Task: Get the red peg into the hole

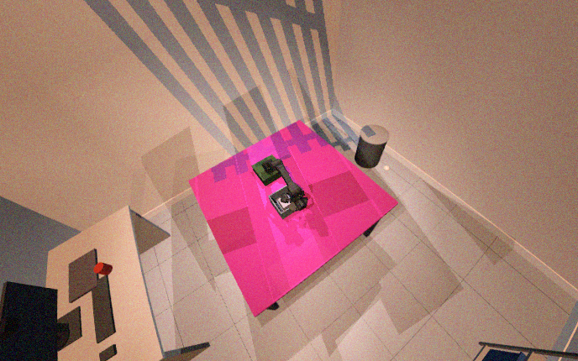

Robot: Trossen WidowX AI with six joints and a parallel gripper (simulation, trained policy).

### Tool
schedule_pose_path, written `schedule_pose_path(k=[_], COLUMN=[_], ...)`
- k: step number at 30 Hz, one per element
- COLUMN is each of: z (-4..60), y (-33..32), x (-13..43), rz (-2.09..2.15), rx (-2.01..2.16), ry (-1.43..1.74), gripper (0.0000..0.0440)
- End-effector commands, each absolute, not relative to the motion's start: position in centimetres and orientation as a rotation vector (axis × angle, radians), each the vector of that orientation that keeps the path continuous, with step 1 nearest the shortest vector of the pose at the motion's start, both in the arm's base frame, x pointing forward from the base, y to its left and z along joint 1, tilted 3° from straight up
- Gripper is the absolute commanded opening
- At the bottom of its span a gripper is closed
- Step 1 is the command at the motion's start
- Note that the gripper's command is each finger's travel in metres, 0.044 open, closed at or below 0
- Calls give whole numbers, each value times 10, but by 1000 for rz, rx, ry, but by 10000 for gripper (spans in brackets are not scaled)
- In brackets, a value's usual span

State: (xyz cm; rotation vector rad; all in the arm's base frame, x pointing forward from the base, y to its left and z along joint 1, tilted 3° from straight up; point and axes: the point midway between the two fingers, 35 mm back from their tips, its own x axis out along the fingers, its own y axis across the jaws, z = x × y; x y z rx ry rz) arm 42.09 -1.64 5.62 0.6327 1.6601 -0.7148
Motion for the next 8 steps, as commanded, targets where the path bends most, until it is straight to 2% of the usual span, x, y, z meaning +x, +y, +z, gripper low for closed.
schedule_pose_path(k=[1,8], z=[54,52], y=[-12,-3], x=[428,439], rz=[-703,-675], rx=[665,687], ry=[1661,1655], gripper=[440,440])
